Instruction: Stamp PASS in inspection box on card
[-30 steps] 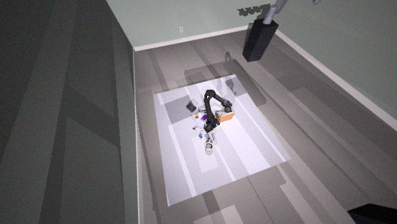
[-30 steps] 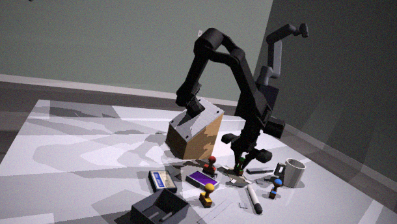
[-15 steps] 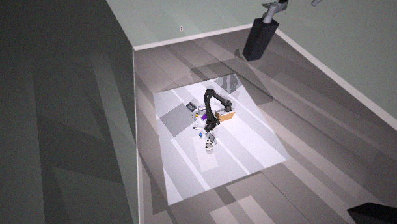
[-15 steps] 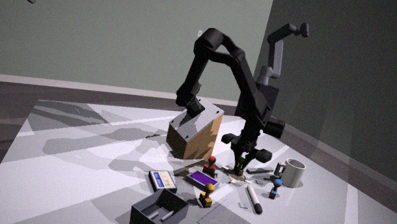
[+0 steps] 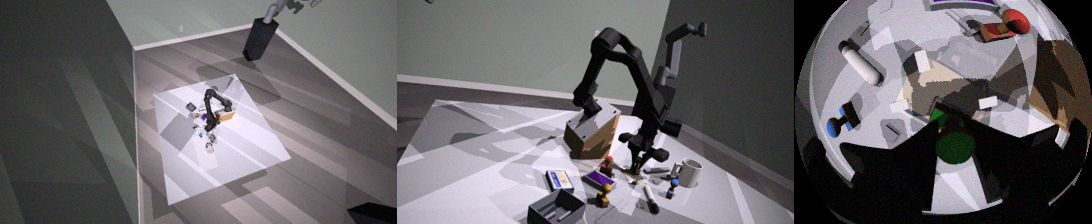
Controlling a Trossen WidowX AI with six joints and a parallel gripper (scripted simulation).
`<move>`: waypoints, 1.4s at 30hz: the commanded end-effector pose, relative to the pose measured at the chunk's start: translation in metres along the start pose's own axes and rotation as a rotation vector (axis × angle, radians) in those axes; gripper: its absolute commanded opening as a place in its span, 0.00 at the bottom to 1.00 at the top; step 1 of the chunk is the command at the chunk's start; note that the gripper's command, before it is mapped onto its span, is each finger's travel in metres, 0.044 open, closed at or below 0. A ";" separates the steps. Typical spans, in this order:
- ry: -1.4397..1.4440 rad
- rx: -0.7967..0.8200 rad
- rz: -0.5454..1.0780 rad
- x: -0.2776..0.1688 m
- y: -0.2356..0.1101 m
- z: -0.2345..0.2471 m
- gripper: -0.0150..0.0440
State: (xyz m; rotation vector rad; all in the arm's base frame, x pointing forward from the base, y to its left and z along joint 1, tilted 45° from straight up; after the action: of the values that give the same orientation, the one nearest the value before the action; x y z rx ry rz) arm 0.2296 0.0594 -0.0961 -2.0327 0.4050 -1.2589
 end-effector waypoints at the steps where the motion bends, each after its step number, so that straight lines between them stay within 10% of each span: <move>1: 0.004 0.000 0.001 0.000 -0.002 0.000 0.25; 42: 0.003 0.002 0.005 0.001 -0.061 0.002 0.25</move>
State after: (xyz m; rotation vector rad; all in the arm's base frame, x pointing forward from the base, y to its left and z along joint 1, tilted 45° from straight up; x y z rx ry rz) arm 0.2256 0.0978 -0.0583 -2.0358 0.4054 -1.2550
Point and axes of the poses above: the point midway between the two fingers, 35 mm back from their tips, its own y axis out along the fingers, its own z axis across the jaws, x = y × z, the point moved 5 cm from there along -y, back along the fingers, and after that the axes turned 7 degrees about -y, right-handed, at the moved point
